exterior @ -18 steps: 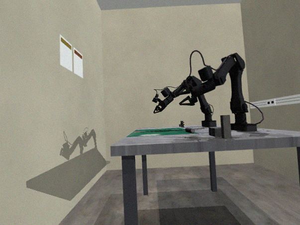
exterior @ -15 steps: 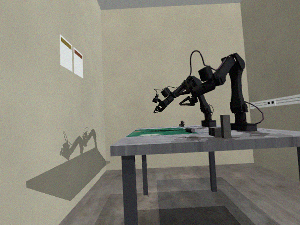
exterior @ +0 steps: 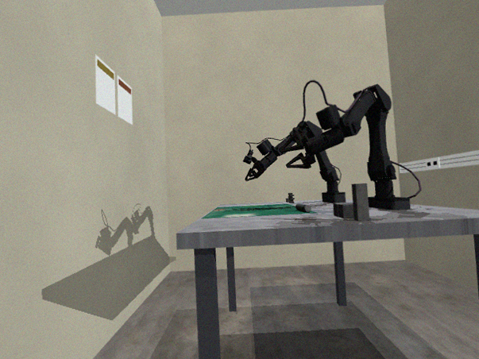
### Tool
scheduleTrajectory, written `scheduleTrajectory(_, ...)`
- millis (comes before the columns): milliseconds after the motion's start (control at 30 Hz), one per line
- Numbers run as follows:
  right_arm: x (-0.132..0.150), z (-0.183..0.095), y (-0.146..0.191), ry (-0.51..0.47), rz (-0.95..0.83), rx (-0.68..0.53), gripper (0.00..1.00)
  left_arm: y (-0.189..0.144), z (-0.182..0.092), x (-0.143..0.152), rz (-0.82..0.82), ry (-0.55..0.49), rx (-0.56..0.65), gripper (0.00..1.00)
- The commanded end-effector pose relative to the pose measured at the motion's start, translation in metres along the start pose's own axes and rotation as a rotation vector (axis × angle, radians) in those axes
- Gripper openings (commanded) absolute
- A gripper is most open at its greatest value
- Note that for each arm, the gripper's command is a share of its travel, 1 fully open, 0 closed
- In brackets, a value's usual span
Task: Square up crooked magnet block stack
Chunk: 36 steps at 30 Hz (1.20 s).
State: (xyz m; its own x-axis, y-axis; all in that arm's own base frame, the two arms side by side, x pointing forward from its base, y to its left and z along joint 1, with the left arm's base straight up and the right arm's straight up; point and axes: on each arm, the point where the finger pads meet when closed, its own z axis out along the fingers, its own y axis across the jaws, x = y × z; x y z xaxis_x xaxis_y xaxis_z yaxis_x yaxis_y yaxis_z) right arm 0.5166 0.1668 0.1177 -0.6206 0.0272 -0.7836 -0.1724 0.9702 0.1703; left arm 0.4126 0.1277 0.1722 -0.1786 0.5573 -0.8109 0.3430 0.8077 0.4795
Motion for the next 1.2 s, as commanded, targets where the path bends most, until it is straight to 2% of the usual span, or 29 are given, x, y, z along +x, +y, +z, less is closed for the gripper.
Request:
scheduleTrajectory(0,-0.001,-0.012,-0.021,0.005,0.040,0.046,0.62,0.020,-0.005,-0.036,0.060,-0.058,-0.055,1.00)
scheduleTrajectory(100,-0.005,-0.018,-0.036,0.020,0.112,0.073,0.62,0.018,-0.003,-0.036,-0.002,-0.027,-0.055,1.00)
scheduleTrajectory(133,0.008,-0.020,-0.046,0.056,0.146,0.095,0.62,0.019,-0.003,-0.040,-0.016,-0.023,-0.063,1.00)
scheduleTrajectory(433,0.049,-0.061,-0.132,0.207,0.518,0.272,0.62,0.022,-0.007,-0.092,-0.162,-0.017,-0.144,1.00)
scheduleTrajectory(533,0.048,-0.067,-0.140,0.208,0.557,0.291,0.62,0.021,-0.006,-0.097,-0.179,-0.019,-0.150,1.00)
scheduleTrajectory(567,0.071,-0.073,-0.151,0.255,0.604,0.329,0.62,0.022,-0.009,-0.105,-0.187,-0.027,-0.160,1.00)
scheduleTrajectory(800,0.107,-0.126,-0.206,0.321,0.921,0.508,0.62,0.023,-0.027,-0.163,-0.291,-0.096,-0.231,1.00)
scheduleTrajectory(1000,0.151,-0.177,-0.234,0.387,1.208,0.667,0.62,0.019,-0.048,-0.202,-0.409,-0.151,-0.281,1.00)
scheduleTrajectory(1133,0.144,-0.186,-0.242,0.355,1.260,0.683,0.62,0.015,-0.047,-0.206,-0.429,-0.151,-0.278,1.00)
scheduleTrajectory(1167,0.172,-0.192,-0.239,0.415,1.291,0.717,0.62,0.015,-0.054,-0.215,-0.431,-0.172,-0.283,1.00)
